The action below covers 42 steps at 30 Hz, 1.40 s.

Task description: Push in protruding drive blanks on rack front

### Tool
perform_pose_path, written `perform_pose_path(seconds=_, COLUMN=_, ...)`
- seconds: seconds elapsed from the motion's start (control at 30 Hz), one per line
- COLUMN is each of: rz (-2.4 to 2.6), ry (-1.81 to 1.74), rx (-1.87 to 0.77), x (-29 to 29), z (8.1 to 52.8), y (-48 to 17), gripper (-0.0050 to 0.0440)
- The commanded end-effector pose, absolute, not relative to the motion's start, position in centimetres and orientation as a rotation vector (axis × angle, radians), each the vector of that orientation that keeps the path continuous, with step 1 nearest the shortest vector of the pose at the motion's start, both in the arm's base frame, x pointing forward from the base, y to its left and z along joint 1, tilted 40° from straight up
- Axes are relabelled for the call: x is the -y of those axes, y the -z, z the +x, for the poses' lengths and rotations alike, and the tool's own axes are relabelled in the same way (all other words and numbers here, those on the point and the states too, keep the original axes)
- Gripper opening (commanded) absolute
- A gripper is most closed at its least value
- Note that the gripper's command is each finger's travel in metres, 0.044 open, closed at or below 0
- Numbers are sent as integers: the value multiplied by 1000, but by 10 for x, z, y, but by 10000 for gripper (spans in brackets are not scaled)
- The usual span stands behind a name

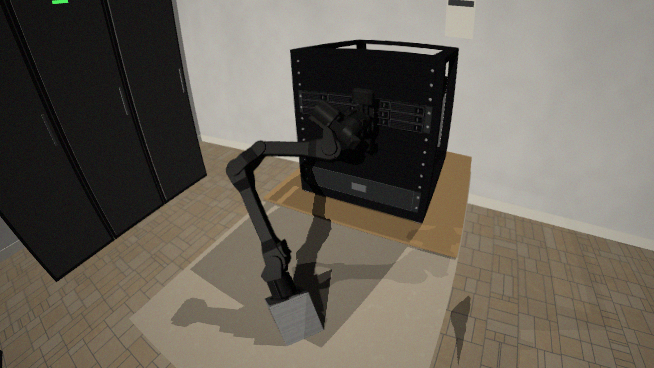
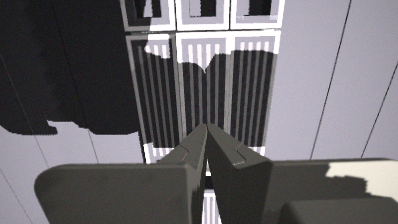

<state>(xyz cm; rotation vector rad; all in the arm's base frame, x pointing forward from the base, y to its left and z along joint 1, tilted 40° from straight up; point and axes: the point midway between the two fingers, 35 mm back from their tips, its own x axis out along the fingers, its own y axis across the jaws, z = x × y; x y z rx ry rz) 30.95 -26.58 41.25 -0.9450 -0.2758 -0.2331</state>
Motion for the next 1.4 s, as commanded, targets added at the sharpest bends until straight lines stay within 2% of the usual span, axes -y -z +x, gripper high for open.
perform_pose_path(seconds=0.0, rz=-964, ry=242, rx=288, x=265, z=310, y=-421, gripper=-50)
perform_pose_path(seconds=1.37, rz=-964, ry=242, rx=288, x=266, z=318, y=-423, gripper=-50)
